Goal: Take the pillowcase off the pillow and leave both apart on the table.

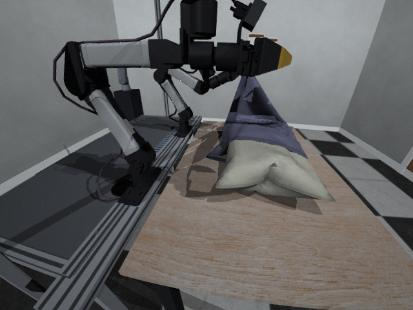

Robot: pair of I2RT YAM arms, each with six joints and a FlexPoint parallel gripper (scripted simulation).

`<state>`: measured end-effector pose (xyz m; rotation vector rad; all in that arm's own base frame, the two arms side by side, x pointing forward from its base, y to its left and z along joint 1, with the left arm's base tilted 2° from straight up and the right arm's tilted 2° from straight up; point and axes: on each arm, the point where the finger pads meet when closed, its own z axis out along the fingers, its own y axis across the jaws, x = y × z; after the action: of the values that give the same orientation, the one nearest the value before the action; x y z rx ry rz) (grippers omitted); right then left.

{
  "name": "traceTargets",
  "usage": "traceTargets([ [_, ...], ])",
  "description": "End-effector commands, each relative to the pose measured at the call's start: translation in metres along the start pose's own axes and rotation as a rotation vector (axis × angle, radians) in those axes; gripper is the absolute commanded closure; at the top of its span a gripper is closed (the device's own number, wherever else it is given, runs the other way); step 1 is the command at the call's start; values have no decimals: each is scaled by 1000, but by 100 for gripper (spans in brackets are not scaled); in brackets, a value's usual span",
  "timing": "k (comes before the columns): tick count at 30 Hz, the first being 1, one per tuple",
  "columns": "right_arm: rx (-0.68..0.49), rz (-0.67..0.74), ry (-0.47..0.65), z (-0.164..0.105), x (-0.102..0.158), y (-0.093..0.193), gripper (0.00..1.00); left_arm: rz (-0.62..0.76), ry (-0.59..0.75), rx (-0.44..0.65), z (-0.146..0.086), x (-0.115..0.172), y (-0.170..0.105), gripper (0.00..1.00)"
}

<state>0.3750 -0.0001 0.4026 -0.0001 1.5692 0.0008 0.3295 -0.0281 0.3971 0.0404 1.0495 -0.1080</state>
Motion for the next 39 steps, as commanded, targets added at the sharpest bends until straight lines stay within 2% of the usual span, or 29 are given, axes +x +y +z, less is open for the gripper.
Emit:
traceTargets([
  [1, 9, -12, -20, 0, -10, -2, 0, -2, 40, -8, -12, 7, 4, 100],
  [6, 9, -12, -20, 0, -10, -2, 0, 1, 59, -14, -22, 11, 7, 100],
  [15, 9, -12, -20, 0, -10, -2, 0, 2, 42, -14, -20, 6, 5, 100],
  [25, 9, -12, -20, 0, -10, -2, 0, 33, 265, -49, -50, 37, 20, 100],
  [29, 9, -12, -20, 0, -10, -2, 0, 39, 312, -66, -63, 39, 25, 100],
  [32, 9, -12, -20, 0, -10, -2, 0, 41, 311, -69, -63, 34, 26, 100],
  [35, 9, -12, -20, 0, -10, -2, 0, 40, 369, -81, -77, 48, 28, 100],
  [36, 9, -12, -20, 0, -10, -2, 0, 43, 365, -85, -78, 42, 29, 100],
  [39, 9, -12, -20, 0, -10, -2, 0, 42, 411, -98, -90, 51, 32, 100],
])
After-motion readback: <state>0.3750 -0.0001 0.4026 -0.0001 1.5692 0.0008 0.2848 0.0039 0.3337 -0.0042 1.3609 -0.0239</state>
